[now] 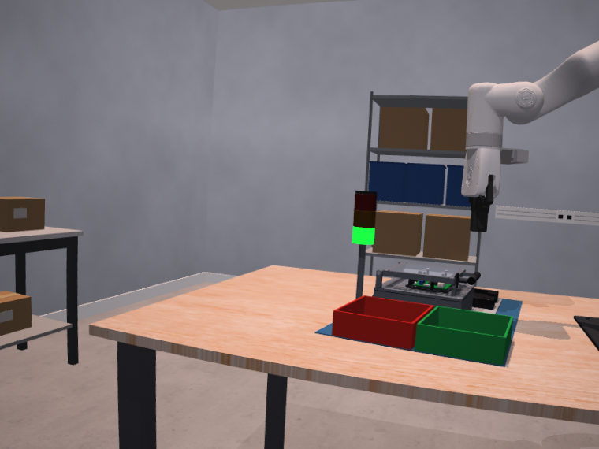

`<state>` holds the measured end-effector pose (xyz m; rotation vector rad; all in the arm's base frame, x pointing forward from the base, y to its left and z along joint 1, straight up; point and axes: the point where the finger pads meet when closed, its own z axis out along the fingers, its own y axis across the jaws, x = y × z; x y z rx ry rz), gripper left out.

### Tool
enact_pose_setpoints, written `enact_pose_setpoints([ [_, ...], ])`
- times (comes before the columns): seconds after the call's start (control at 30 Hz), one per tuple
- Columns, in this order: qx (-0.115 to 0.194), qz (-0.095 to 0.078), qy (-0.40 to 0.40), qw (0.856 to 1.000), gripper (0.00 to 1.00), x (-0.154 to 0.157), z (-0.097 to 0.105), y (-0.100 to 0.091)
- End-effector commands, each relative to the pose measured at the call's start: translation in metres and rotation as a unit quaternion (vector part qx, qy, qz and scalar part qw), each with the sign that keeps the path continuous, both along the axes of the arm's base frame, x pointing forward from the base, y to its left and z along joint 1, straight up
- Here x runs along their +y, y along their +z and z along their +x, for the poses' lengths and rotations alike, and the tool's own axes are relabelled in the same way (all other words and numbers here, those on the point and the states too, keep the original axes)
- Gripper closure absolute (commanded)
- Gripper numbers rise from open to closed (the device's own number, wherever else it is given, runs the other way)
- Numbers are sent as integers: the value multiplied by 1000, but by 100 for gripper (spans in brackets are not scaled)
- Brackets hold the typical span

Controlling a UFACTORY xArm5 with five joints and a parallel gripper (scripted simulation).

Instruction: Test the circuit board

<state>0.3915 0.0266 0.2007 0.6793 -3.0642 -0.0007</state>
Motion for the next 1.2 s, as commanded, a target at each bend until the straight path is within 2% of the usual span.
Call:
enact_pose_setpoints([
  [0.0,-2,0,-84,996,100,0,1,1],
  [0.17,-2,0,-147,989,100,0,1,1],
  [0.23,-2,0,-147,989,100,0,1,1],
  [0.57,-2,0,-248,969,100,0,1,1],
  [0.73,-2,0,-264,964,100,0,1,1],
  [1.17,-2,0,-267,964,100,0,1,1],
])
